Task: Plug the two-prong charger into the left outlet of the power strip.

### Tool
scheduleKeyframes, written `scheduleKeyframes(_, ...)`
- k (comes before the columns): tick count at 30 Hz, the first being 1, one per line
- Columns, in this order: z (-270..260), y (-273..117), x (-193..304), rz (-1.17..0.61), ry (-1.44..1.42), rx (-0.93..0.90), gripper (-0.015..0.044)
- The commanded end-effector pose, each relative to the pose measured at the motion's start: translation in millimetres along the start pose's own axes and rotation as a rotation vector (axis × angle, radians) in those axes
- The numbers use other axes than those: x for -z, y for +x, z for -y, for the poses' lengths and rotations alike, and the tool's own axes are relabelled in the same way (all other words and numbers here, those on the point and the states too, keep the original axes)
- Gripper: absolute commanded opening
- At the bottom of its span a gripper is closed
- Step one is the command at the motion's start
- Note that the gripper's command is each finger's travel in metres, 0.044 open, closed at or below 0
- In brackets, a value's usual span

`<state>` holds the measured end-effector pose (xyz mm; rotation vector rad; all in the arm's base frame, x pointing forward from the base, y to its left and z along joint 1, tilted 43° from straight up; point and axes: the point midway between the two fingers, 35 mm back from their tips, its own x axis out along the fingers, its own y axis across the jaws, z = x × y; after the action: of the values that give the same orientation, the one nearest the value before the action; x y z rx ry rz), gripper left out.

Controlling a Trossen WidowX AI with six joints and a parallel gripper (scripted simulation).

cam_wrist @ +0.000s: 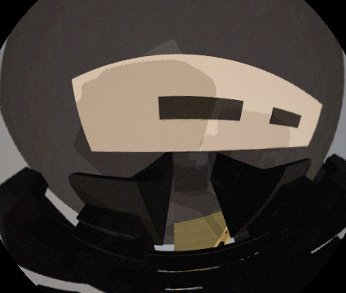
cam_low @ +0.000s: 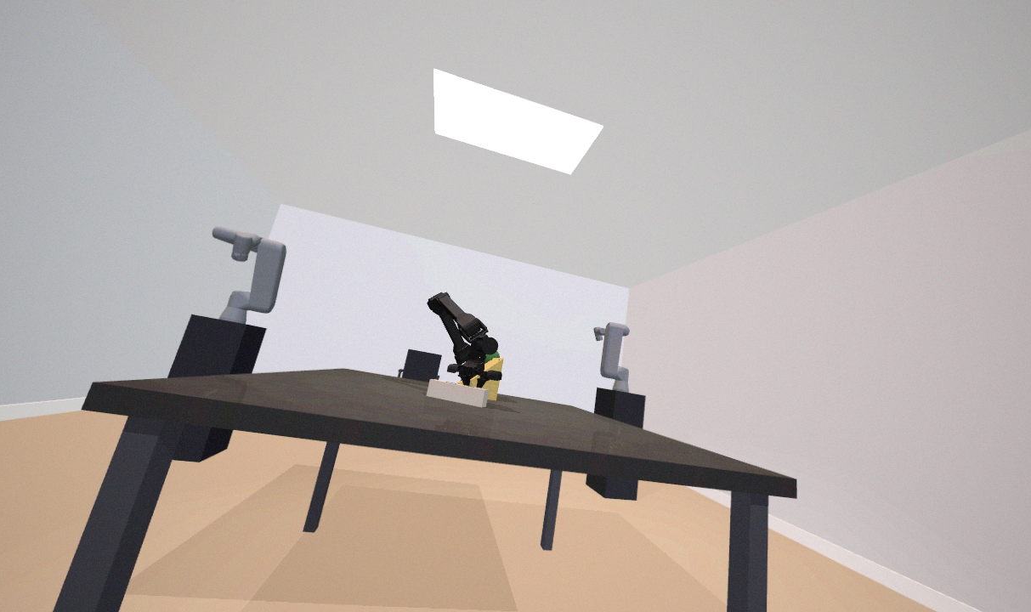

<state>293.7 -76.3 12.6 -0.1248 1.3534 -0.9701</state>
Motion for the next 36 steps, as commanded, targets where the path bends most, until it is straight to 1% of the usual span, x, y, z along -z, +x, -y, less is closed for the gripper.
scheduleKeyframes(1, 0.5, -1.5, -7.8, 0.024, 0.015, 0.002, 0.0000)
scheduleKeyframes(25, -0.2, 0.3, 0.2, -0.001, -0.001, 0.001, 0.0000)
scheduleKeyframes(36, -0.2, 0.3, 0.2, -0.001, -0.001, 0.001, 0.0289)
